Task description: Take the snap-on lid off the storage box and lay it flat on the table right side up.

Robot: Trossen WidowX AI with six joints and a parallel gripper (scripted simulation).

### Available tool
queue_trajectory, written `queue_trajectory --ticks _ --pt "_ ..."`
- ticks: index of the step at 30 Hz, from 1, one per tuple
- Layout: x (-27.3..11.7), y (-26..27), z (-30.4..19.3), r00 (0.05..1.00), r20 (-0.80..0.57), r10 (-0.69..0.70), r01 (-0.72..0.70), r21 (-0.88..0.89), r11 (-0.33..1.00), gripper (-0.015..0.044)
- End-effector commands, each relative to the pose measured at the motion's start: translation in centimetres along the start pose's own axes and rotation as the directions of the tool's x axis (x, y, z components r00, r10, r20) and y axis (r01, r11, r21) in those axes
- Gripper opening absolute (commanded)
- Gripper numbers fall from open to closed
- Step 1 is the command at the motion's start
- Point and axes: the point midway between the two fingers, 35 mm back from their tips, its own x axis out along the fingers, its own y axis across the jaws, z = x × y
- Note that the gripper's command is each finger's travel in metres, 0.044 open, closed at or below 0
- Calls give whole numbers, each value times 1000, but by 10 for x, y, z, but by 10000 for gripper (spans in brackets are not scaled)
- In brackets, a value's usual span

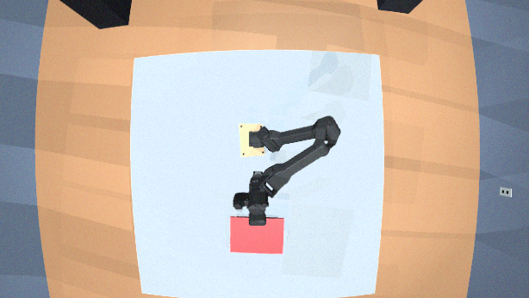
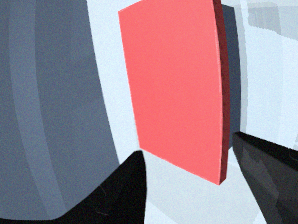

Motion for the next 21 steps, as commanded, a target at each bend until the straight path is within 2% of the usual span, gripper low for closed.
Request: queue_trajectory --ticks 1,10,16,21 --pt "0 -3 1 1000 -24 7 -5 57 998 235" --pt "1 -4 1 1000 -24 6 -5 57 998 235" --pt "41 -49 -2 1000 -25 6 -4 57 998 235" --pt "44 -55 -4 1000 -27 8 -6 58 998 235"
